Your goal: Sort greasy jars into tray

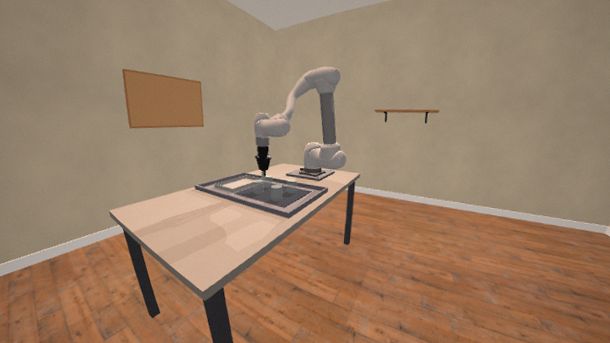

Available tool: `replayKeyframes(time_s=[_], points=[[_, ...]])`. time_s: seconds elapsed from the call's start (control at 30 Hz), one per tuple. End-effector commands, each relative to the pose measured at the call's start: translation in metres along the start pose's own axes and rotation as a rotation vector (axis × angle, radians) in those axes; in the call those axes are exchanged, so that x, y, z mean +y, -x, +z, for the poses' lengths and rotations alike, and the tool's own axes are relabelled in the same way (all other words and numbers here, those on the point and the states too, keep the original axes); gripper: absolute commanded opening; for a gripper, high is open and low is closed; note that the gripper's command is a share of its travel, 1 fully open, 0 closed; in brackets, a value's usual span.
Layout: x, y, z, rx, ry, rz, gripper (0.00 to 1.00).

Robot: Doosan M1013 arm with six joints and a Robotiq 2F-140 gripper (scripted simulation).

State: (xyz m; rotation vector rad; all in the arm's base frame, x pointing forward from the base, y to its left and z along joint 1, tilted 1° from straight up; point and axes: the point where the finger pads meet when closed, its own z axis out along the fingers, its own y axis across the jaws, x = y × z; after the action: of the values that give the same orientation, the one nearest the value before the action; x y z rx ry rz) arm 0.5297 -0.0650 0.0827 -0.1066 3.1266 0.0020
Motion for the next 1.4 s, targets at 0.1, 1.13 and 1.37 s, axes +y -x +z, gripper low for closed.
replayKeyframes(time_s=[0.1,1.13,1.37], points=[[-0.0008,-0.0066,0.0016,0.004,0.003,-0.002,0.00],[-0.0008,-0.0102,-0.0013,0.004,0.003,-0.002,0.00],[-0.0008,-0.0112,-0.0021,0.004,0.003,-0.002,0.00]])
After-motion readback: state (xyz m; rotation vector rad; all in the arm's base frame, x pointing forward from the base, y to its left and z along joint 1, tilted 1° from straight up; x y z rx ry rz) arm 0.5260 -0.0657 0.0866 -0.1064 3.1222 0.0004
